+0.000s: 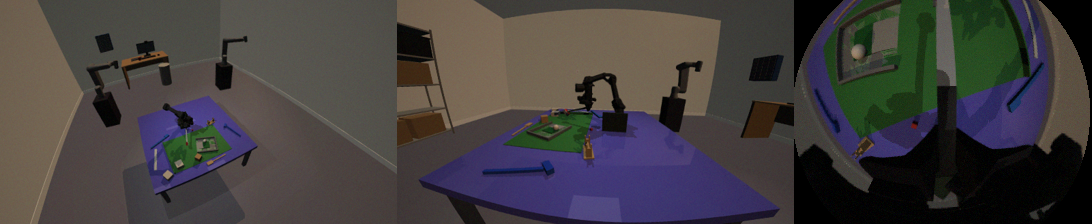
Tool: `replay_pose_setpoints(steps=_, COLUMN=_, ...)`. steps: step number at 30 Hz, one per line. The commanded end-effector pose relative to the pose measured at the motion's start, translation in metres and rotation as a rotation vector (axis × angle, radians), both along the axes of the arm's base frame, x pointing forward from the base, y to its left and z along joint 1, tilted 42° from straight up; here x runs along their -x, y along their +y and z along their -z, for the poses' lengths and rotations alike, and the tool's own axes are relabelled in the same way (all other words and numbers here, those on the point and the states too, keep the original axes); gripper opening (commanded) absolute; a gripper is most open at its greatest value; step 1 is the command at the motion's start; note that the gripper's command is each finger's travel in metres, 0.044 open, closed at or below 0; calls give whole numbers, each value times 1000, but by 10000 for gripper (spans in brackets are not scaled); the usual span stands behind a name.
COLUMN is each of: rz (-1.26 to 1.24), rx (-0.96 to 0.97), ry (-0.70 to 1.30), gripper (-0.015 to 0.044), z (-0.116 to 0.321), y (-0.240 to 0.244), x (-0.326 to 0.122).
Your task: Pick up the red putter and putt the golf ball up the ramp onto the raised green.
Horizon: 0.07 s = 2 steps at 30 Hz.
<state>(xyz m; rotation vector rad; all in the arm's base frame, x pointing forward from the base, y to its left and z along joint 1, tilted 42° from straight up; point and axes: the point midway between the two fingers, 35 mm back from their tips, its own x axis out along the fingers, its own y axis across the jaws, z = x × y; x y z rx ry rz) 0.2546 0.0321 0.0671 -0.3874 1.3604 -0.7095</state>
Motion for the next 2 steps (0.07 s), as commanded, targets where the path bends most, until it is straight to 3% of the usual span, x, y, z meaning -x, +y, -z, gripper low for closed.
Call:
replay_pose_setpoints(steps=1, rz=-3, rx=1, ry=2, gripper=0, z=0, y=0, x=0)
replay_pose_setpoints(steps=2, rz=-3, rx=1, ry=2, gripper=0, z=0, y=0, x=0)
